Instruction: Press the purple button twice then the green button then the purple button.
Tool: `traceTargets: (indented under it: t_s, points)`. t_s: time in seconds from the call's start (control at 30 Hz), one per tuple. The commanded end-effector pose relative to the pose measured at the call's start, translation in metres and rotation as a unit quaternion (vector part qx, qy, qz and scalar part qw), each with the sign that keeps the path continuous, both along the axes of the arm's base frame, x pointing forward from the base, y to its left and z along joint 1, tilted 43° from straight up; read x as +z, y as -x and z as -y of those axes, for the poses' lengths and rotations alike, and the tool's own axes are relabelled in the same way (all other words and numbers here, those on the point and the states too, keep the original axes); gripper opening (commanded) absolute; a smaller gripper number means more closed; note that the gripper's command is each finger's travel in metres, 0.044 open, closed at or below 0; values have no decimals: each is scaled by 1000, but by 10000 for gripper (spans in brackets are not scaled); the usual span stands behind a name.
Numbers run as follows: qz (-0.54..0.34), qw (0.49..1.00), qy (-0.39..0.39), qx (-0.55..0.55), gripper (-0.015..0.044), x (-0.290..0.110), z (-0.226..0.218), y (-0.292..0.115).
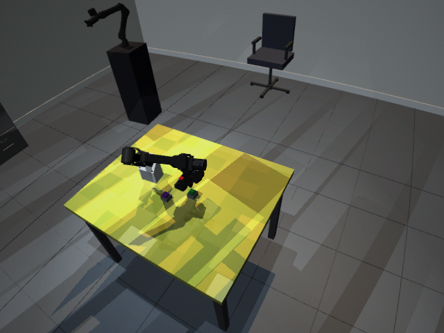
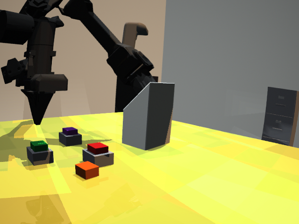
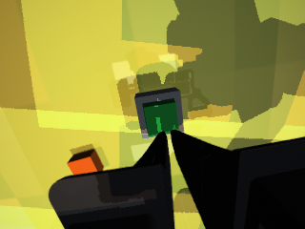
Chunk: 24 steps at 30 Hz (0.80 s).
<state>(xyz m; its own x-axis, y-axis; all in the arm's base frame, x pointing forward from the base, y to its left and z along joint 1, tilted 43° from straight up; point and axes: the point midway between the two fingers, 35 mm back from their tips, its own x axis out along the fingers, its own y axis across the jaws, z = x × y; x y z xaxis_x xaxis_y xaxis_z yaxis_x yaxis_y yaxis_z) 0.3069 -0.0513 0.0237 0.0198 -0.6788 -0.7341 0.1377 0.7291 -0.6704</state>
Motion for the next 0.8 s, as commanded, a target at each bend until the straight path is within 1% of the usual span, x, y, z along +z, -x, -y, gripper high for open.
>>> traceTargets:
  t_s: [0.0,0.77]
  points:
    - [-4,1000,3,4,20,-11,9,2]
    - [-4,1000,4,4,20,-35,32,1]
